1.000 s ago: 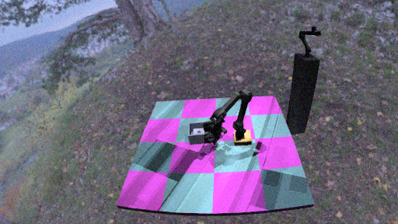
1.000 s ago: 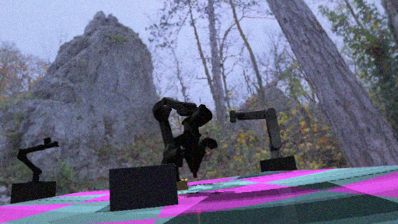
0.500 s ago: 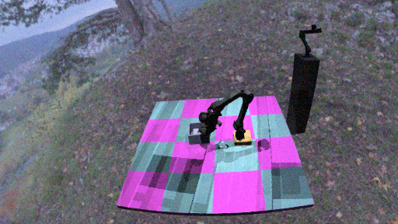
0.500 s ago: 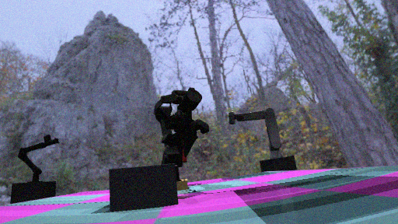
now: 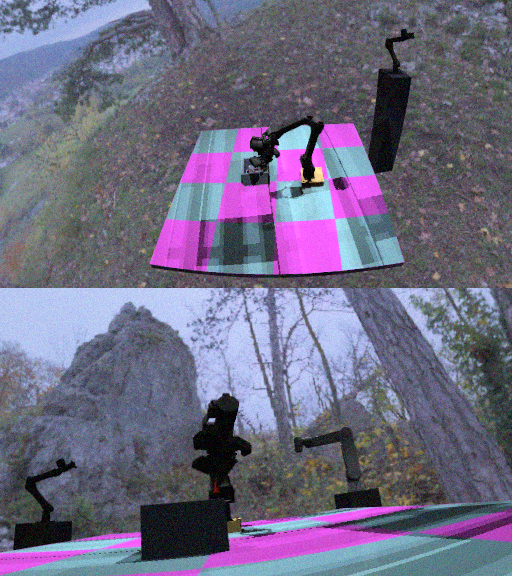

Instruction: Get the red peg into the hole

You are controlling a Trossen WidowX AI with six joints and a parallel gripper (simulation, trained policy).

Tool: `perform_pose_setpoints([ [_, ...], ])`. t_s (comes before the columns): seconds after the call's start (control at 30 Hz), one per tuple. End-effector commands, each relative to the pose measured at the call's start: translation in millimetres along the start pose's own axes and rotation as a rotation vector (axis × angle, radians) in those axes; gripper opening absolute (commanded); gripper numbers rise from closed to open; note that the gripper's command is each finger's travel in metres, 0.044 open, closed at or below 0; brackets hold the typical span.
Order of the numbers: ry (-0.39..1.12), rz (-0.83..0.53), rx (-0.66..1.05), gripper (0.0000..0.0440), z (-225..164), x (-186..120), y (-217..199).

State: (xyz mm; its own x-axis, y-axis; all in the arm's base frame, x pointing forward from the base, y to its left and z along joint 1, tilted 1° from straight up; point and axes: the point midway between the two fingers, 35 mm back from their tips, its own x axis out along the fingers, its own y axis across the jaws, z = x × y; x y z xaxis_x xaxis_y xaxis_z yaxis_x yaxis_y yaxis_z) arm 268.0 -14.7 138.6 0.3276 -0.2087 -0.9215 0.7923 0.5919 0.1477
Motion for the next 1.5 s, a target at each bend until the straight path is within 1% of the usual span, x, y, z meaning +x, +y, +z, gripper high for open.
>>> perform_pose_setpoints([
  [0.0,-0.007,-0.005,0.021,0.0000,13,7,-1],
  [0.53,-0.003,-0.024,0.104,0.0007,52,39,-8],
  [0.77,0.028,-0.038,0.118,0.0011,57,55,-10],
  [1.0,0.064,-0.067,0.110,0.0004,56,75,-13],
  [1.07,0.073,-0.077,0.102,0.0021,56,80,-14],
  [1.1,0.077,-0.081,0.098,0.0039,56,82,-14],
  [1.23,0.089,-0.096,0.075,0.0133,57,89,-15],
  [1.27,0.093,-0.101,0.067,0.0150,58,90,-16],
  [1.3,0.099,-0.110,0.058,0.0158,58,91,-17],
  [1.47,0.099,-0.122,0.036,0.0166,67,92,-13],
])
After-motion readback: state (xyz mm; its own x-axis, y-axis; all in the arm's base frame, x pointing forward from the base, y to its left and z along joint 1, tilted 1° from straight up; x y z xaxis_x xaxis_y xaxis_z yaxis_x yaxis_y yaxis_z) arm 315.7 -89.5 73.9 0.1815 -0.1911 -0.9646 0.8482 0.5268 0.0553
